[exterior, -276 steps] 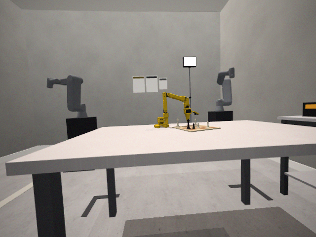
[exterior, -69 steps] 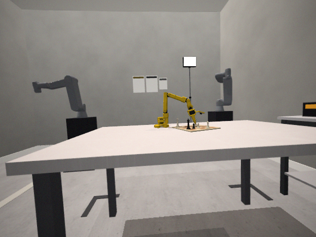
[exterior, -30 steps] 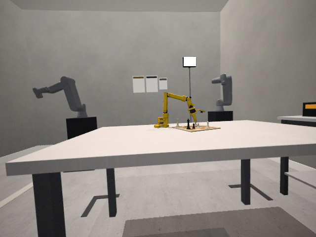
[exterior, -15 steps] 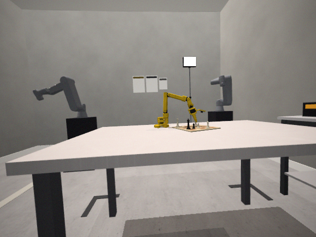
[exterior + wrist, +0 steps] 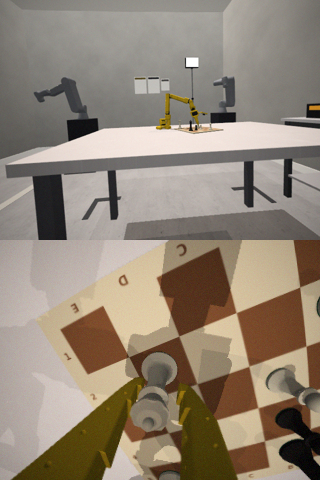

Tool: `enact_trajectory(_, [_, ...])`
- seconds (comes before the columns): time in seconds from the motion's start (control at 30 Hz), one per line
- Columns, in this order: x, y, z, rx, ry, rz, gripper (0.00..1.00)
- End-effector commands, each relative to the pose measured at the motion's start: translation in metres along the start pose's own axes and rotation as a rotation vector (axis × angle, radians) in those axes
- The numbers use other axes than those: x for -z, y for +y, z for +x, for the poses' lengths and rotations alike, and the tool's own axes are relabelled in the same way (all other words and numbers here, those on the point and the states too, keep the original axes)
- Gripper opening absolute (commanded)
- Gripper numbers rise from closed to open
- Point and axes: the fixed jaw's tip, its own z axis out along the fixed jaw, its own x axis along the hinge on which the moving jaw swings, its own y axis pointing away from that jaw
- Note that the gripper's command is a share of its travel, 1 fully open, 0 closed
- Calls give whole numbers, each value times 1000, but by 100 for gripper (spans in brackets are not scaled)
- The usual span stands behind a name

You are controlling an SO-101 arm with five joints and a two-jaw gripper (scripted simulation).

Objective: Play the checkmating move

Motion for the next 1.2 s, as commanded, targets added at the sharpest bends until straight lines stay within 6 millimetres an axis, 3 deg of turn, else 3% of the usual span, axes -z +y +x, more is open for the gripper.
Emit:
enact_trajectory(0.0, [0, -2, 2, -2, 1, 1, 12])
enact_trajectory(0.8, [0, -2, 2, -2, 1, 1, 1])
enact_trajectory(1.17, [0, -2, 2, -2, 1, 1, 0])
